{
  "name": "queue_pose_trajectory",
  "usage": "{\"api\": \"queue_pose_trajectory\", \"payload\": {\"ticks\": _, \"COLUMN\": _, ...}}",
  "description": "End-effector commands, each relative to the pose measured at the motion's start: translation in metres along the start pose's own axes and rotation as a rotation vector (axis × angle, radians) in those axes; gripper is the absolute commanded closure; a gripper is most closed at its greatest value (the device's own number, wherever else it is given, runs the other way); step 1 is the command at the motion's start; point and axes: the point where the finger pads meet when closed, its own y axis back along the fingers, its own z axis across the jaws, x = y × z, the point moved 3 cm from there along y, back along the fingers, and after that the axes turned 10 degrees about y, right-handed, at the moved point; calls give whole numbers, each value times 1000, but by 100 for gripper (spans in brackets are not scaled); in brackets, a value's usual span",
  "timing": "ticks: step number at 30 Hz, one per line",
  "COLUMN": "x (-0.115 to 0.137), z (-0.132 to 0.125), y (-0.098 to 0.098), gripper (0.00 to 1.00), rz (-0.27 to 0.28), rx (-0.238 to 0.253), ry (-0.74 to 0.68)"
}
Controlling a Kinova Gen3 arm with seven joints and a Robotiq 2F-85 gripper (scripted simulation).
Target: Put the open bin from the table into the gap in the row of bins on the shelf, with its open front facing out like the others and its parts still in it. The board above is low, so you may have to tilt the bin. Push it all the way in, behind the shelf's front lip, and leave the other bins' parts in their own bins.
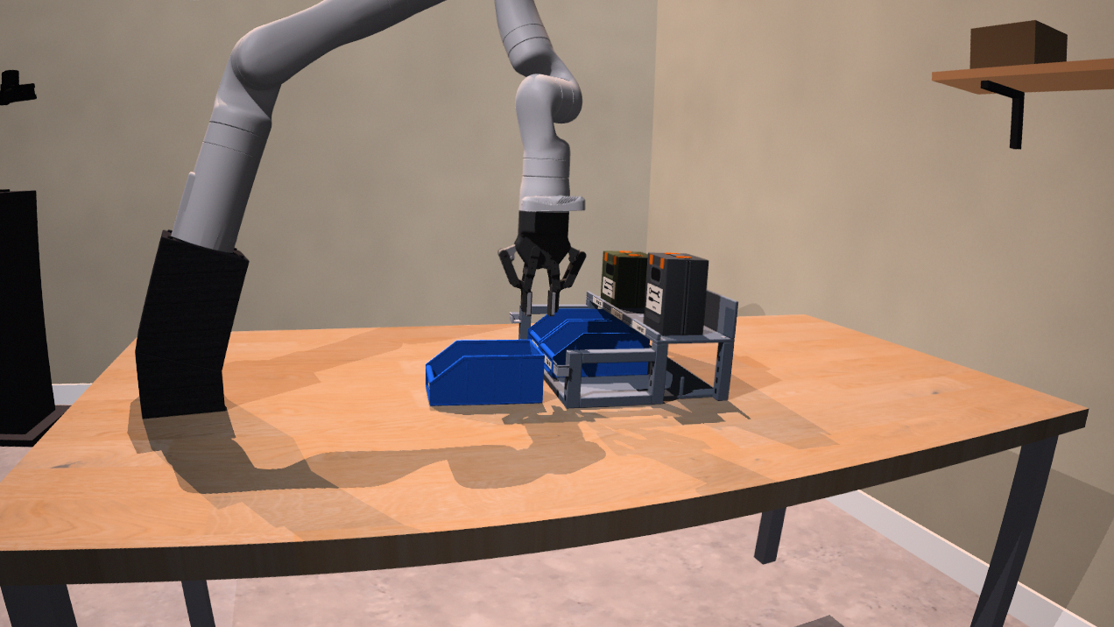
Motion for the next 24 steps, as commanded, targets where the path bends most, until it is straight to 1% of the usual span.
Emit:
{"api": "queue_pose_trajectory", "payload": {"ticks": 1, "x": 0, "z": -1, "y": 1, "gripper": 61, "rz": -1, "rx": 4, "ry": 1}}
{"api": "queue_pose_trajectory", "payload": {"ticks": 24, "x": -1, "z": 1, "y": 1, "gripper": 61, "rz": -1, "rx": 4, "ry": 5}}
